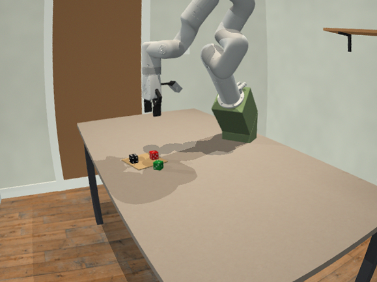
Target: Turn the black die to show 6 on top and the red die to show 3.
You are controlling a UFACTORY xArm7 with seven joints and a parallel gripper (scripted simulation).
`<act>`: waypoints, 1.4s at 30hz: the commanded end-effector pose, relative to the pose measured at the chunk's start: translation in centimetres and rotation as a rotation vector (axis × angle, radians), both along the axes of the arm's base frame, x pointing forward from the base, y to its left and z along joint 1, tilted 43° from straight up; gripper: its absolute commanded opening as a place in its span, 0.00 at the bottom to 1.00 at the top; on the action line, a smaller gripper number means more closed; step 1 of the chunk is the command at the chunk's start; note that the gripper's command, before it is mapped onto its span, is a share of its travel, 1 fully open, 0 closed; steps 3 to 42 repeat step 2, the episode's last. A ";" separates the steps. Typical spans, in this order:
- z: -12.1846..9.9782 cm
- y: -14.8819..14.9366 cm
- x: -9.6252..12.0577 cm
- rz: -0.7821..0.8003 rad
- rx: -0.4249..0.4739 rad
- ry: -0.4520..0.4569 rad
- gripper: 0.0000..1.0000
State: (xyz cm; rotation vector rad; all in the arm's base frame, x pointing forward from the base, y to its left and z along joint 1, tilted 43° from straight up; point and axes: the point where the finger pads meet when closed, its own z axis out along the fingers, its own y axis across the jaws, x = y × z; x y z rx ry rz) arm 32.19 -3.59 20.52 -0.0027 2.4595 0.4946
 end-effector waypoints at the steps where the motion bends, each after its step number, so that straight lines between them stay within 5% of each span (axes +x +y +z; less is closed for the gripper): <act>1: 0.1 -0.1 0.1 -0.001 -0.001 -0.003 1.00; 42: 0.1 -0.1 0.1 -0.001 -0.001 -0.003 1.00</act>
